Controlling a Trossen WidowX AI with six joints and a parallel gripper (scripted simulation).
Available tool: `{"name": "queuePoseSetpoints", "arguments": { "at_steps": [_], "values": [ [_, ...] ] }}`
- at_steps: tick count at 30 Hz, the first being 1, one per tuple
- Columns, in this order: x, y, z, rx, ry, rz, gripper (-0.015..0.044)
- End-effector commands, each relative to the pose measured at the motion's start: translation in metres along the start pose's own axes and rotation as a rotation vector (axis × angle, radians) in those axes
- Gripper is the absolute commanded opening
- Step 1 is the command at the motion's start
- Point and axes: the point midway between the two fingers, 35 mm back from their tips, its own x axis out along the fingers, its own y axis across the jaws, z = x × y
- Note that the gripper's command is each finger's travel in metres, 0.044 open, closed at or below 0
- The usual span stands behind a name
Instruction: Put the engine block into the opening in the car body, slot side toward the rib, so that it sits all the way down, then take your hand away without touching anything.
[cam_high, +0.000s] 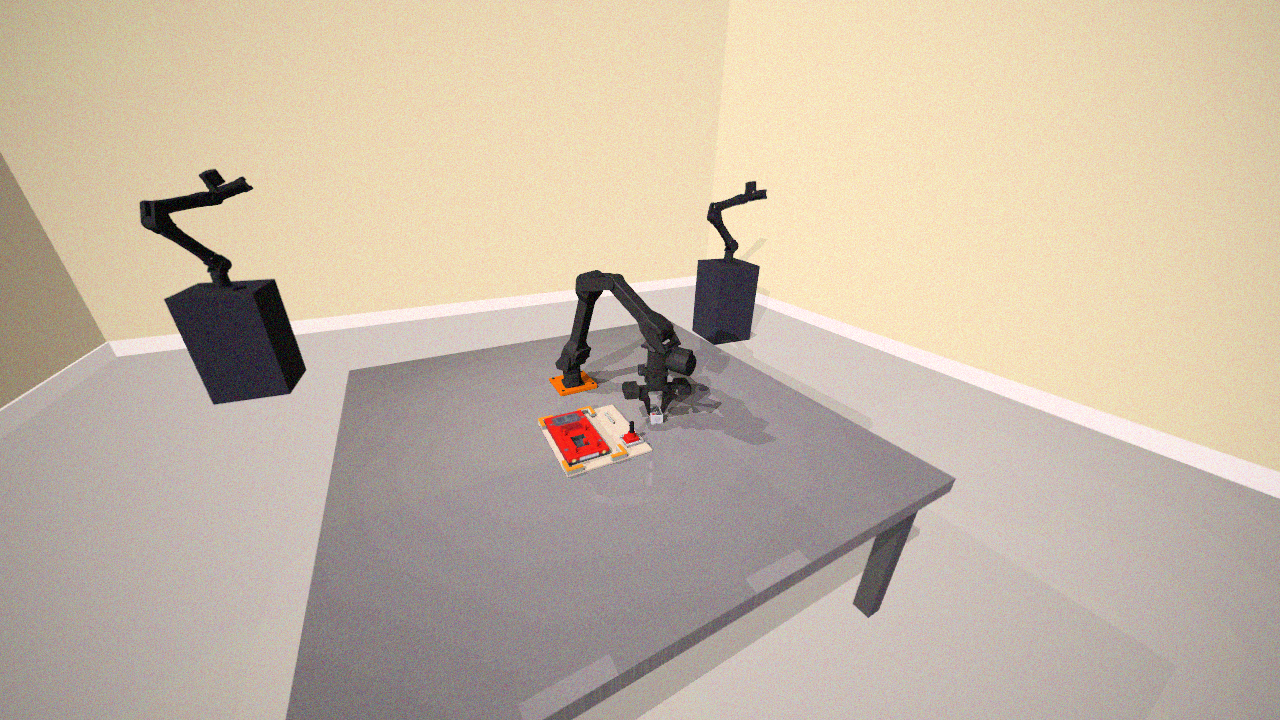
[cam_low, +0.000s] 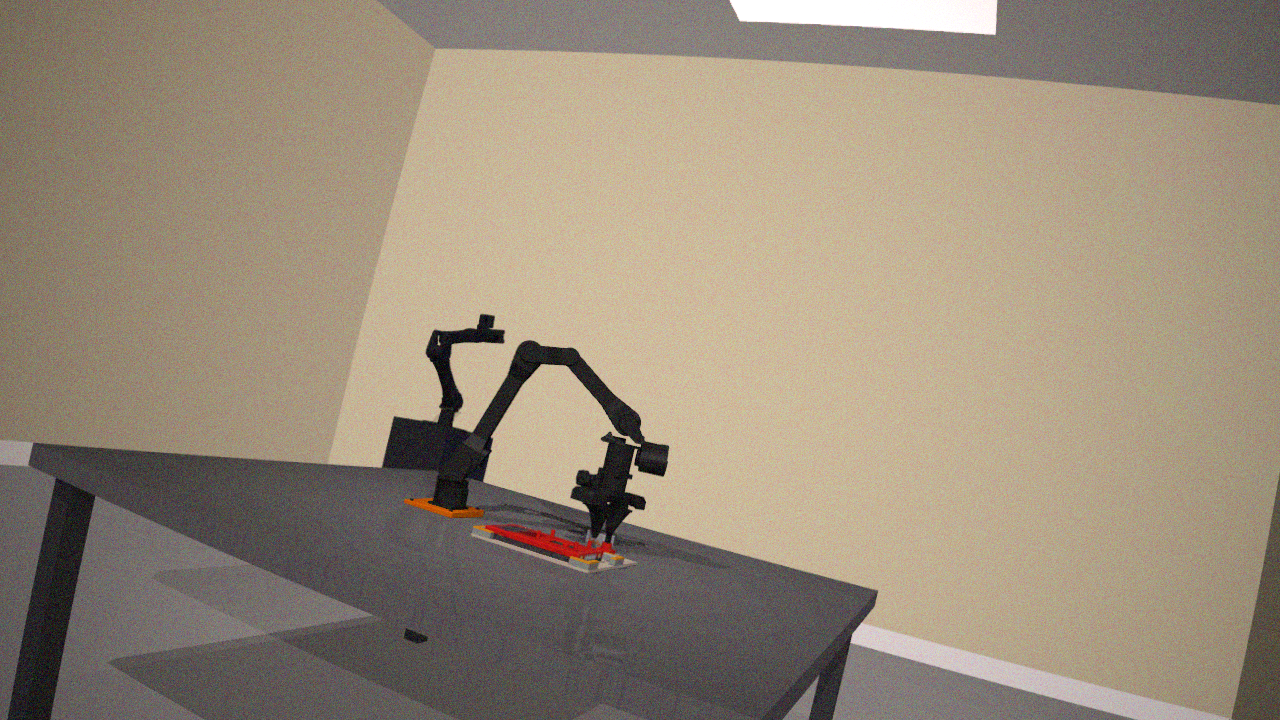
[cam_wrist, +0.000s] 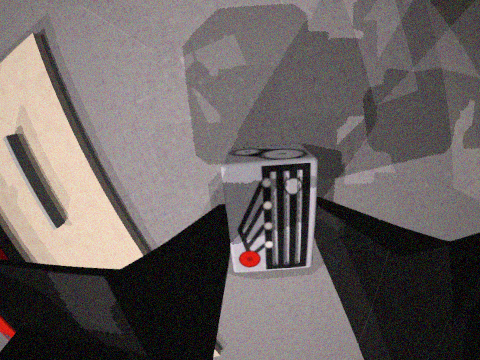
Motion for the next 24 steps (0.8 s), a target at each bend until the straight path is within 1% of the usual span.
{"name": "queuePoseSetpoints", "arguments": {
  "at_steps": [1, 24],
  "values": [
    [-0.007, -0.001, -0.001, -0.003, 0.0, -0.002, 0.0],
    [-0.081, -0.005, -0.005, -0.003, 0.0, -0.003, 0.0]
  ]
}}
